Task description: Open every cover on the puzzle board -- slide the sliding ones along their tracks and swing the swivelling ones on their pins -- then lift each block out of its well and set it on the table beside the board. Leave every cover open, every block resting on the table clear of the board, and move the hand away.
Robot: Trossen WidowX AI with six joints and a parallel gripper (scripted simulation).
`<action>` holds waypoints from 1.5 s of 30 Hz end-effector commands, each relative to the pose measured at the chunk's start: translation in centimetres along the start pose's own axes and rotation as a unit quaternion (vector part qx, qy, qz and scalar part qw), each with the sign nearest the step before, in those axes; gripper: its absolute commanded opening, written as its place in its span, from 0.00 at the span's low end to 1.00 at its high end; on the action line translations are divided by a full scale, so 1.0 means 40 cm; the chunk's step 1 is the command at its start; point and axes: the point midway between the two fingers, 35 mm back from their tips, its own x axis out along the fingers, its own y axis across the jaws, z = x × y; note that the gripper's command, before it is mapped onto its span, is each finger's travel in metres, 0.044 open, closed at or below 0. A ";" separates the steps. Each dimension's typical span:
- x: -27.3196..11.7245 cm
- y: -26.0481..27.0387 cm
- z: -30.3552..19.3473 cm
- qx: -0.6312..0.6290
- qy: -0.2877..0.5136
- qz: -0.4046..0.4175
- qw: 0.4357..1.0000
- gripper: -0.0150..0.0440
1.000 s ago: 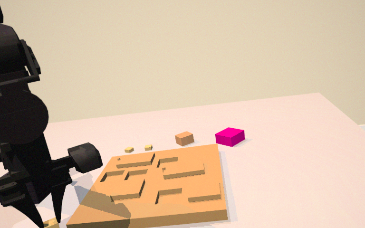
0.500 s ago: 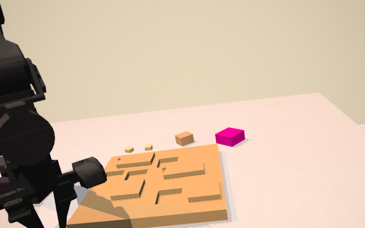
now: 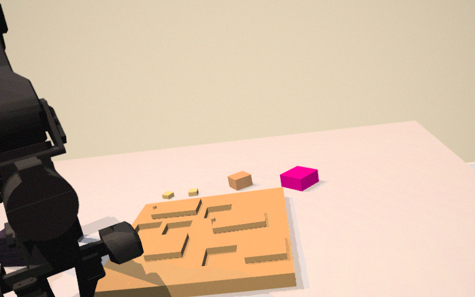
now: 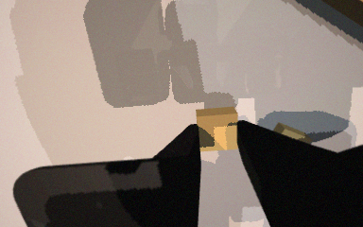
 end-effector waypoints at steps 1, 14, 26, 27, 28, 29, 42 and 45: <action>0.030 -0.001 0.011 -0.002 -0.008 -0.001 1.000 0.39; 0.071 0.000 0.018 -0.002 -0.008 -0.001 1.000 0.39; 0.063 0.001 0.014 0.000 -0.004 0.000 1.000 0.61; 0.063 0.001 0.014 0.000 -0.004 0.000 1.000 0.66; 0.063 0.001 0.014 0.000 -0.004 0.000 1.000 0.70; 0.063 0.001 0.014 0.000 -0.004 0.000 1.000 0.75; 0.005 0.000 0.008 -0.001 -0.005 0.000 1.000 1.00; -0.019 0.000 0.007 -0.001 -0.006 0.000 1.000 1.00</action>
